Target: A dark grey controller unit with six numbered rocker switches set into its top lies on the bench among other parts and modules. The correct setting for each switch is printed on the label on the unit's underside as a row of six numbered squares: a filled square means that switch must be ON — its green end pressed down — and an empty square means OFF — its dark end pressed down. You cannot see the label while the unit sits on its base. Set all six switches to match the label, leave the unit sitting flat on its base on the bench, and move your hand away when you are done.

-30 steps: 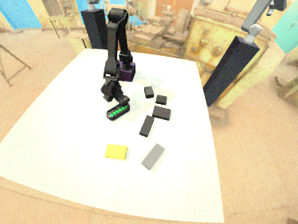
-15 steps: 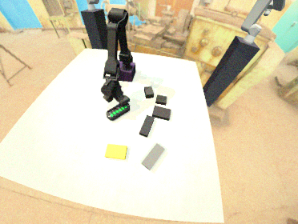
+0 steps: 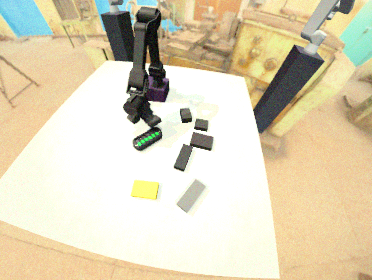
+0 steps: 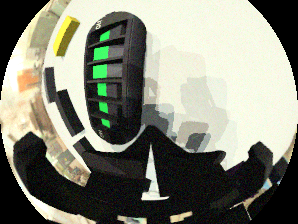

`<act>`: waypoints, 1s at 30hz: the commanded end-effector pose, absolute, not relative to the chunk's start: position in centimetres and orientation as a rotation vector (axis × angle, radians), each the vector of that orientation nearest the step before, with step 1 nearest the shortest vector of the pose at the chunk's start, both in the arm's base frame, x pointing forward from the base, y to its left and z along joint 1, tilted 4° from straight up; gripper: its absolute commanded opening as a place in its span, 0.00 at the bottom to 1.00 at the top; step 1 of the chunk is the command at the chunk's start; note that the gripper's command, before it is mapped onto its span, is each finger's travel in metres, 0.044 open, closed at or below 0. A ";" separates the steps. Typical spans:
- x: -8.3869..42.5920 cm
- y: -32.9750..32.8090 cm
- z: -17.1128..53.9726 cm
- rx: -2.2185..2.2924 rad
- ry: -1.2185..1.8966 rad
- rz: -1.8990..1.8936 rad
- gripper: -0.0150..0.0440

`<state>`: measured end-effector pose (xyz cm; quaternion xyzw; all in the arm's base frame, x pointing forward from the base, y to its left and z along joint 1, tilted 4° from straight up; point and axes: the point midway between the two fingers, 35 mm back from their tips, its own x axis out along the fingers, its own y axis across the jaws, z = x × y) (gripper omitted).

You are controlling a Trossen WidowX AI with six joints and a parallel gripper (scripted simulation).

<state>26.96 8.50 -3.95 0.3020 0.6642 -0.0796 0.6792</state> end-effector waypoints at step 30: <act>29.5 13.5 2.5 0.429 1.386 -0.400 1.00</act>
